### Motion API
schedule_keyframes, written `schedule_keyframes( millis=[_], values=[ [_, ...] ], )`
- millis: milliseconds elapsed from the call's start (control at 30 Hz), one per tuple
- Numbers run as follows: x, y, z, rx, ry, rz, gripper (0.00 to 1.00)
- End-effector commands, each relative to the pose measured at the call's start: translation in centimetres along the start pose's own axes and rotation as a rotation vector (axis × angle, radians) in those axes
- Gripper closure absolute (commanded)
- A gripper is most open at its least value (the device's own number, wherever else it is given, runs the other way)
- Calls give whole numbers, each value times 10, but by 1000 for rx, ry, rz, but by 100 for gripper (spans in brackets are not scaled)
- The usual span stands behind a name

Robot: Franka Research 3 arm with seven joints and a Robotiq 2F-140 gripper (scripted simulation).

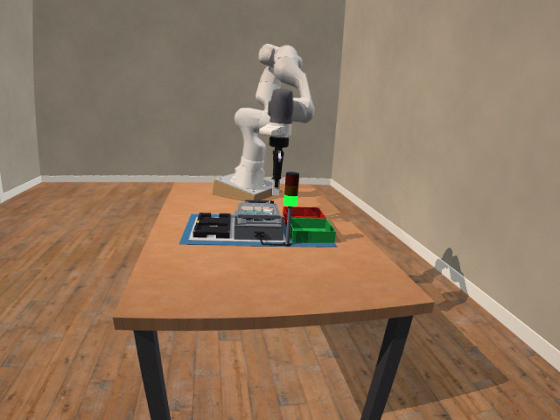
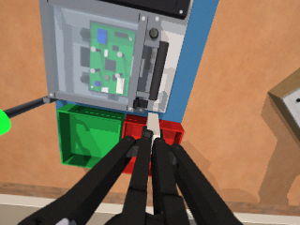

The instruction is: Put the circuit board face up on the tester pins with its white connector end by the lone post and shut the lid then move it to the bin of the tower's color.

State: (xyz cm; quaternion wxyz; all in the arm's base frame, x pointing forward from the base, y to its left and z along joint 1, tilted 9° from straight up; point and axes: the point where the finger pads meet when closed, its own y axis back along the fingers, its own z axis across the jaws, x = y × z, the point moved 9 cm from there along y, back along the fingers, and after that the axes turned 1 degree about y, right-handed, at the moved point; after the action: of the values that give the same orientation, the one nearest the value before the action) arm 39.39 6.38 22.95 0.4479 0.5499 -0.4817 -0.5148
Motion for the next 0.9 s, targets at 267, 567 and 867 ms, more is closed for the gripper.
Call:
schedule_keyframes(
  millis=[267, 567, 867],
  values=[
    [-1, -1, -5, 25, -1, 1, 100],
    [-1, -1, -5, 25, -1, 1, 100],
    [-1, -5, -5, 25, -1, 1, 100]
  ],
)
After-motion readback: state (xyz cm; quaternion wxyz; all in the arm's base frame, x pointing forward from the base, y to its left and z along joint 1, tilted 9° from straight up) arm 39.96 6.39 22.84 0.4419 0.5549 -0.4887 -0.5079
